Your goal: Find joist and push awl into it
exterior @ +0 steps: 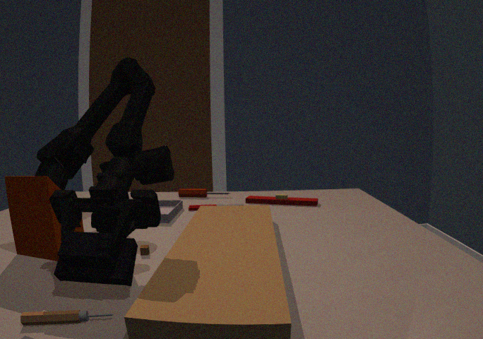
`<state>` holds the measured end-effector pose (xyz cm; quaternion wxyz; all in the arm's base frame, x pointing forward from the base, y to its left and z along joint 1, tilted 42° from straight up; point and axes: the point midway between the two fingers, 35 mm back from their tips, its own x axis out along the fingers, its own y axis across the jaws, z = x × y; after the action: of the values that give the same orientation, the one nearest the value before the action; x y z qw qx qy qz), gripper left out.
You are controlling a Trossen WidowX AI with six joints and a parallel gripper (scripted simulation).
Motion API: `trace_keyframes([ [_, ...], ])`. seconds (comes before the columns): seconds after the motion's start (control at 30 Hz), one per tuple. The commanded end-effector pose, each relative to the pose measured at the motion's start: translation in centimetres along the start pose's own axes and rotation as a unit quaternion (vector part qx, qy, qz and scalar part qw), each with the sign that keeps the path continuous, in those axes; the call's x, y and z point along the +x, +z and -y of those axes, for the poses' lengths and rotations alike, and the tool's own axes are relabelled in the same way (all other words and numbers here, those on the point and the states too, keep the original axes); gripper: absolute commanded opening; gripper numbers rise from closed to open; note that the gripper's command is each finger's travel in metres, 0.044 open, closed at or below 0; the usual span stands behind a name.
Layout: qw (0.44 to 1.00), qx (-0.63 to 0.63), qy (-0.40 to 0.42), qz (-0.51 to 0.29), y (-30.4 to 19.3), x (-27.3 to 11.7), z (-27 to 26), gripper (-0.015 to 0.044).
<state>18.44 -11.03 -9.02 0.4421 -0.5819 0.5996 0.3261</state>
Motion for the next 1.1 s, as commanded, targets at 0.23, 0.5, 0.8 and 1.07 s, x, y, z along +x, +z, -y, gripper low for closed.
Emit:
trace_keyframes([
  [0.23, 1.0, 0.005, 0.002, -0.004, 1.0, 0.5, 0.0, 0.0],
  [0.5, 1.0, 0.005, 0.003, -0.002, 1.7, 0.7, -0.1, 0.0053],
  [0.8, 1.0, 0.0, 0.002, 0.005, 2.2, 0.7, -0.1, 0.0289],
  [1.07, 1.0, 0.0, 0.002, 0.005, 2.4, 0.6, -0.1, 0.038],
])
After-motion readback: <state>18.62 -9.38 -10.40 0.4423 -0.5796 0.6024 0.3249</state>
